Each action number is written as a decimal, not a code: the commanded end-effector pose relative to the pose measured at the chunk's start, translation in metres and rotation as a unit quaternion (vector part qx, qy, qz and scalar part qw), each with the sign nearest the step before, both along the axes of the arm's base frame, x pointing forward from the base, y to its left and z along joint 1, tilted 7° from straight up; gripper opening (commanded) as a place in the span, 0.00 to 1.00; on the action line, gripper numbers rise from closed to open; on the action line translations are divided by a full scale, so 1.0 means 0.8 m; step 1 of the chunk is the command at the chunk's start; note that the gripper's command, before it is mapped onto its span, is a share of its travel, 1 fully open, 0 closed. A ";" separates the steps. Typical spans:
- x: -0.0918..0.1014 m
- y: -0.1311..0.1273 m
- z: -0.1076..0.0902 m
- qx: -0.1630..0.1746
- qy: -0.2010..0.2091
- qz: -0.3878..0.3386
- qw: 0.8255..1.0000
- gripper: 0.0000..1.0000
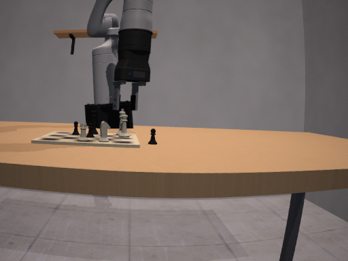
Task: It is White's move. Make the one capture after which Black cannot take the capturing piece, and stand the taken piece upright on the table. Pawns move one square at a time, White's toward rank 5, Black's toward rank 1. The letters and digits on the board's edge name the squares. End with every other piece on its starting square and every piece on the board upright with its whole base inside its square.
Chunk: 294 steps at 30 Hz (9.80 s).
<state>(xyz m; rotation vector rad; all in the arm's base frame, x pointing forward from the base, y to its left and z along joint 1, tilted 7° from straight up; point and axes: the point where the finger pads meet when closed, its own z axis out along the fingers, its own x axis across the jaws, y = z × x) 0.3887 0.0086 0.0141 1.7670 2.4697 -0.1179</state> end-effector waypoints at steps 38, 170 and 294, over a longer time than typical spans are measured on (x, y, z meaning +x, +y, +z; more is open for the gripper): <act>0.003 -0.006 -0.048 0.000 -0.001 0.000 1.000 0.79; 0.005 -0.015 0.077 -0.007 0.029 0.207 0.978 0.00; 0.037 -0.062 -0.034 -0.020 0.063 0.516 0.854 0.00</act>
